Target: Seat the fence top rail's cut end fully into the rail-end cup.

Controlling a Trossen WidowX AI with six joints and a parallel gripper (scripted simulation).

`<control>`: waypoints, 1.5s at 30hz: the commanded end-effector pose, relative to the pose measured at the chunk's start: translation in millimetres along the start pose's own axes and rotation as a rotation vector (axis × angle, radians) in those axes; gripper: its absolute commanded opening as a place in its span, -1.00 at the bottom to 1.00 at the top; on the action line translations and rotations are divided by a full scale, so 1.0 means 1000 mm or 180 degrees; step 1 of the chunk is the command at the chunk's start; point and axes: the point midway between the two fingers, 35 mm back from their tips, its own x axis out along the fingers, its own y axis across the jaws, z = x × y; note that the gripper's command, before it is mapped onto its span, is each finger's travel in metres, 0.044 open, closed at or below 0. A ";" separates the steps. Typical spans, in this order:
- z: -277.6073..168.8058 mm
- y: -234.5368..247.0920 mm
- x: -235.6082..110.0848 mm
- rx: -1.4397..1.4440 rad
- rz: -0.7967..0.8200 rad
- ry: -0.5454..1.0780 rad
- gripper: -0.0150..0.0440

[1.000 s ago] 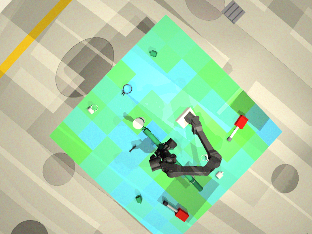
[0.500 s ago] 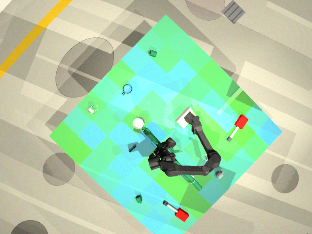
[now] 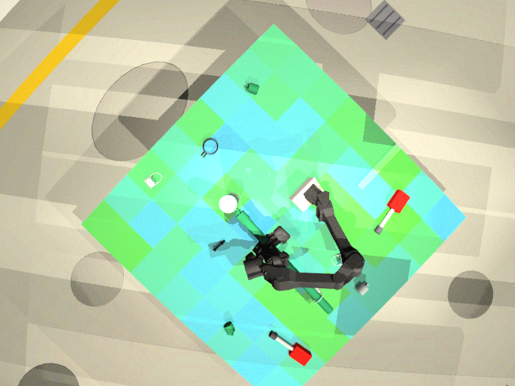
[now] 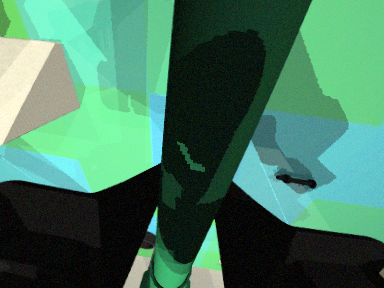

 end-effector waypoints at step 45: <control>0.025 0.000 -0.084 0.0228 -0.0047 -0.0013 1.00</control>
